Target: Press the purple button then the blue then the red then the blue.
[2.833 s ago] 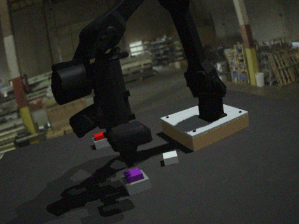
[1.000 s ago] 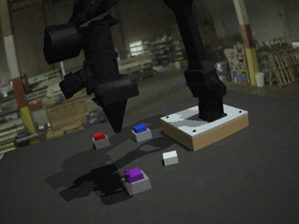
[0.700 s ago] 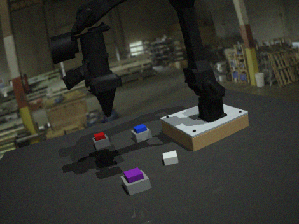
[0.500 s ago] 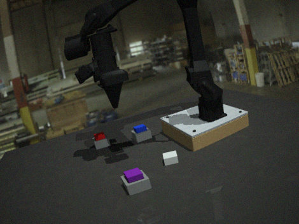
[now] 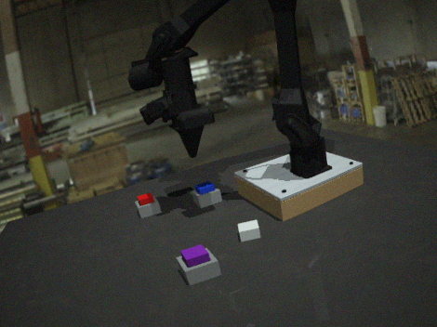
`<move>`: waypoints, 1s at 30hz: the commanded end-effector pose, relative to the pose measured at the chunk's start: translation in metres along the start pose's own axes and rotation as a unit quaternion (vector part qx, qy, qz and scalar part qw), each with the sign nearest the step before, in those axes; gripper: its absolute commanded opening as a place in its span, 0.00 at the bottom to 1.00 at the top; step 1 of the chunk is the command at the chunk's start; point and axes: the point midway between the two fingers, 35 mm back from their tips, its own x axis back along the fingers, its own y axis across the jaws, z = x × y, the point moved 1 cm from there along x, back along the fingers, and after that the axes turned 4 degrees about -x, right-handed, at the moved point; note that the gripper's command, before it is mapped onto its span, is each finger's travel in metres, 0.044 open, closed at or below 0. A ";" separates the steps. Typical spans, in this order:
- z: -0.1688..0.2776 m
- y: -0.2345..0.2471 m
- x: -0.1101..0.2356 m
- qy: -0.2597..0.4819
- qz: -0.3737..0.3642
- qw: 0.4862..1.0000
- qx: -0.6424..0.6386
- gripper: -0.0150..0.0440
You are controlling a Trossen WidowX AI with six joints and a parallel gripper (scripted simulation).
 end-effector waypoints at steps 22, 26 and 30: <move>0.008 0.003 -0.062 0.012 -0.008 1.000 0.002 0.29; 0.008 0.003 -0.068 0.012 -0.008 1.000 0.002 0.29; 0.008 0.003 -0.068 0.012 -0.008 1.000 0.002 0.29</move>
